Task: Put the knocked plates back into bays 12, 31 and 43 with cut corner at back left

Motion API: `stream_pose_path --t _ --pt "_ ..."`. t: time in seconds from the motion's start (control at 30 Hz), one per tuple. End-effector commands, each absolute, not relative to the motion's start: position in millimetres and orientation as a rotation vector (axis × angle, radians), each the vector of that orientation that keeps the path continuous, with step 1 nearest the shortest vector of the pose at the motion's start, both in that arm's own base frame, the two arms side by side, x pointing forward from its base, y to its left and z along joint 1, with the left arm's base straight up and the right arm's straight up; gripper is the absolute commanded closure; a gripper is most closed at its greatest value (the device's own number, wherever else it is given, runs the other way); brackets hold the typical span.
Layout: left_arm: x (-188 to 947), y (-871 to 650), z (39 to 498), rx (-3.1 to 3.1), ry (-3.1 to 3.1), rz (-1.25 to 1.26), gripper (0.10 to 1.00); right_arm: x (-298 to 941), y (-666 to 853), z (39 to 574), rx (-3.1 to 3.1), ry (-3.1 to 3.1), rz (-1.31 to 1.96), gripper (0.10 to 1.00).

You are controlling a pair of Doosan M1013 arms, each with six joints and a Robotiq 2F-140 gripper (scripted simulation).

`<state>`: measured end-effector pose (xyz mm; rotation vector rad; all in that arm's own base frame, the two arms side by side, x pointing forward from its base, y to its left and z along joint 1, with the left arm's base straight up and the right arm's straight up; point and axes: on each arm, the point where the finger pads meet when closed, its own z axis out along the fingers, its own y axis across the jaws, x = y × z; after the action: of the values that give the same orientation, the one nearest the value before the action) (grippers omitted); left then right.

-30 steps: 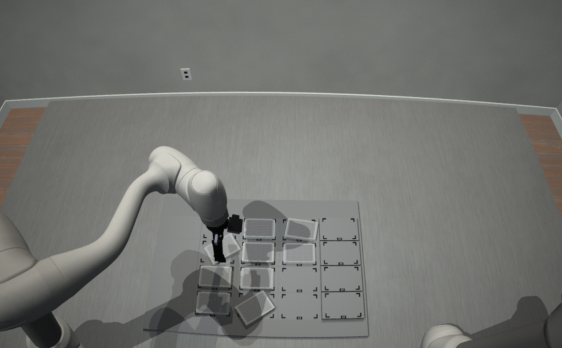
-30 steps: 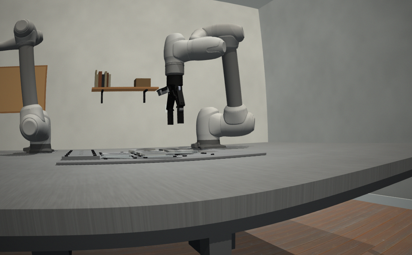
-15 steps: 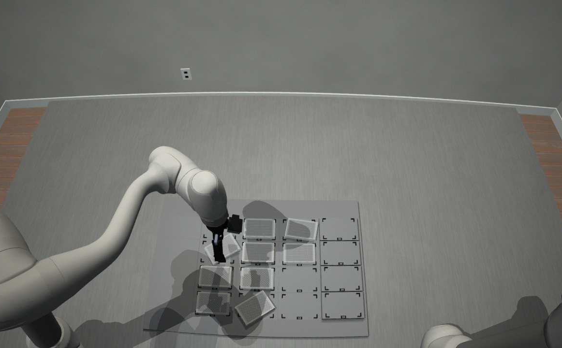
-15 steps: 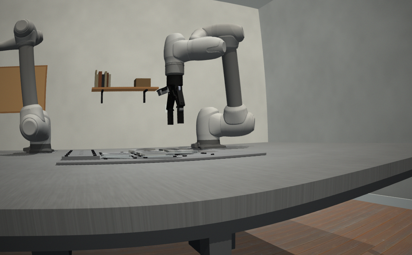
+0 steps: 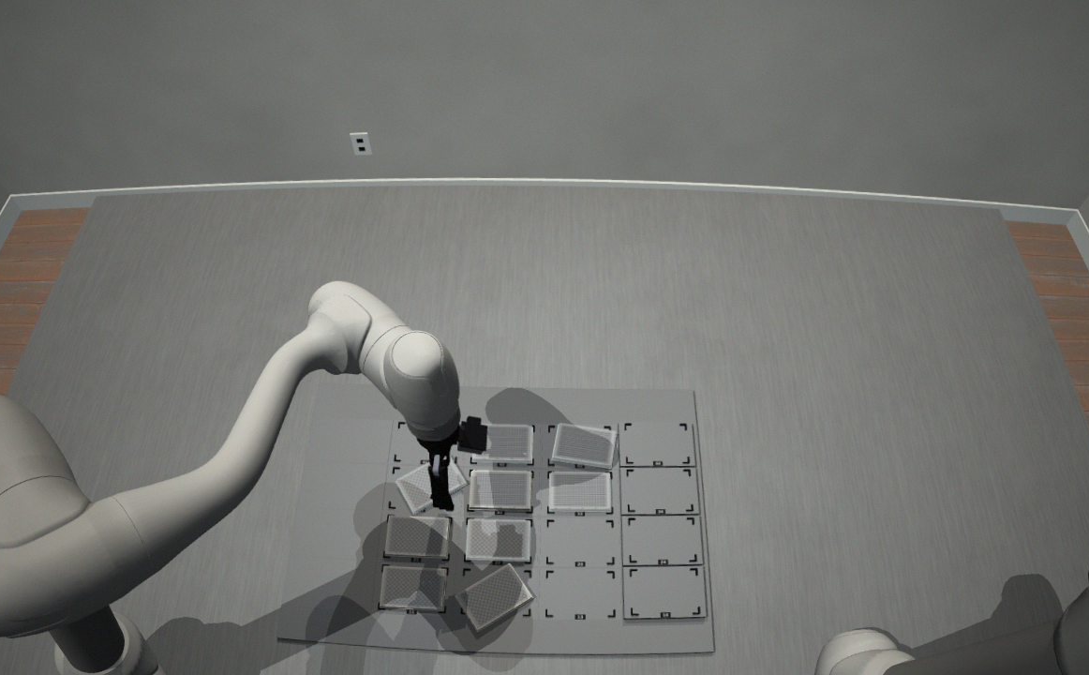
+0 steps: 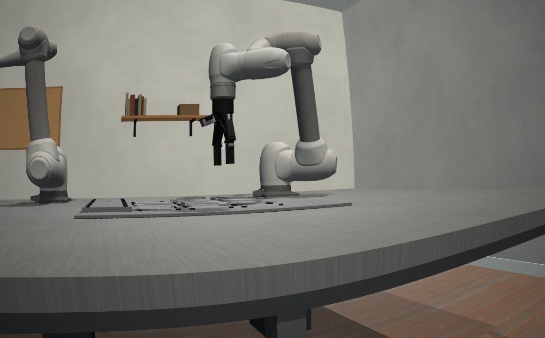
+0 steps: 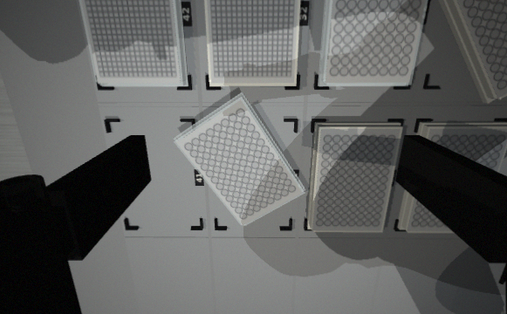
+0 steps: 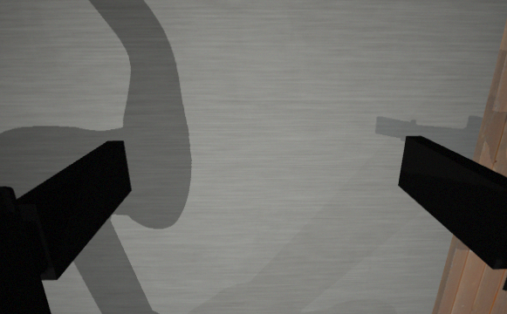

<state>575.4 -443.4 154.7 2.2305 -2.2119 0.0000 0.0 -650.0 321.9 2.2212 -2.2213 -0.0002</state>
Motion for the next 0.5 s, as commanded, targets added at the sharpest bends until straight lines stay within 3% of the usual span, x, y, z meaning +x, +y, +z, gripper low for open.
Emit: stream_pose_path --t 0.0,0.47 --pt "576 -454 156 2.231 -2.212 0.002 0.098 0 -650 323 2.221 -2.221 0.002 0.098" --pt "576 -502 156 2.231 -2.212 0.002 0.098 0 -650 323 2.221 -2.221 0.002 0.098"
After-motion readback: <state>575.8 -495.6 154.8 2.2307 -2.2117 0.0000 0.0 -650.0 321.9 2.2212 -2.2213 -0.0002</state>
